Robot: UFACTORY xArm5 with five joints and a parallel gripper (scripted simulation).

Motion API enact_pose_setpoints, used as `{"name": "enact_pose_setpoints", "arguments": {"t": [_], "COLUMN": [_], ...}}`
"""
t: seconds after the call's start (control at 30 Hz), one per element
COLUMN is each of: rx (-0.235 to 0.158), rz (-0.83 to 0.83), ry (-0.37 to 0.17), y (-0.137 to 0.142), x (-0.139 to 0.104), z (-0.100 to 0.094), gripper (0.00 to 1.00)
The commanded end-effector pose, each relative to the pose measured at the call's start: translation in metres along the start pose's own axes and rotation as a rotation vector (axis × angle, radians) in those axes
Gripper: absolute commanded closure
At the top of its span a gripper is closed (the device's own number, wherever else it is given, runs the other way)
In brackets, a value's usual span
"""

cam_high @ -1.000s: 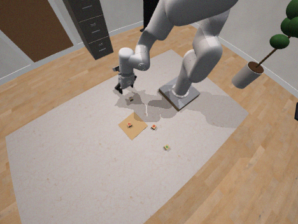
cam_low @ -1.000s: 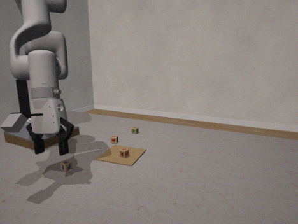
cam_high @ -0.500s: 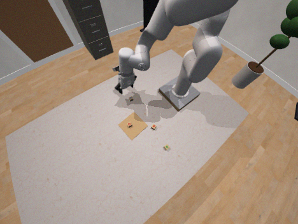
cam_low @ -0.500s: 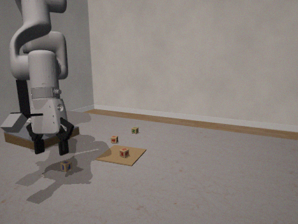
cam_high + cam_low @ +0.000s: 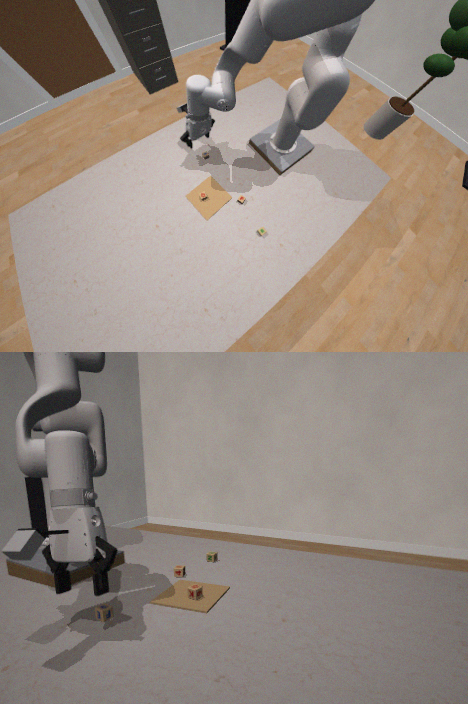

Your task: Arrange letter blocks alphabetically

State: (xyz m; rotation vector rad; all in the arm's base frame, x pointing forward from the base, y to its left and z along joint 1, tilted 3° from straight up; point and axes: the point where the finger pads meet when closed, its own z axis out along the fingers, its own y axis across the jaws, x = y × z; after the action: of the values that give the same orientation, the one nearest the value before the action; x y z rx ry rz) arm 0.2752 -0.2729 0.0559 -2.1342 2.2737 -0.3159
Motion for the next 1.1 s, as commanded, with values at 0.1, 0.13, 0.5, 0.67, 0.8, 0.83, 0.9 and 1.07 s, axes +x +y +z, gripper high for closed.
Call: {"name": "enact_pose_setpoints", "arguments": {"t": [0.1, 0.13, 0.5, 0.67, 0.8, 0.83, 0.9, 1.07], "rx": [-0.004, -0.005, -0.033, -0.051, -0.066, -0.069, -0.078, -0.092], "rz": [-0.045, -0.050, -0.116, -0.148, -0.171, -0.177, -0.191, -0.212], "ry": [-0.047, -0.053, -0.109, -0.128, -0.139, -0.141, -0.145, -0.151], "y": [-0.038, -0.042, -0.065, -0.065, -0.061, -0.060, -0.056, -0.047], "x": [-0.063, -0.071, -0.167, -0.213, -0.243, -0.251, -0.268, -0.294], "z": [-0.019, -0.021, -0.052, -0.068, -0.080, -0.083, -0.090, -0.102], "gripper": [0.00, 0.00, 0.00, 0.00, 0.00, 0.00, 0.00, 0.00]}}
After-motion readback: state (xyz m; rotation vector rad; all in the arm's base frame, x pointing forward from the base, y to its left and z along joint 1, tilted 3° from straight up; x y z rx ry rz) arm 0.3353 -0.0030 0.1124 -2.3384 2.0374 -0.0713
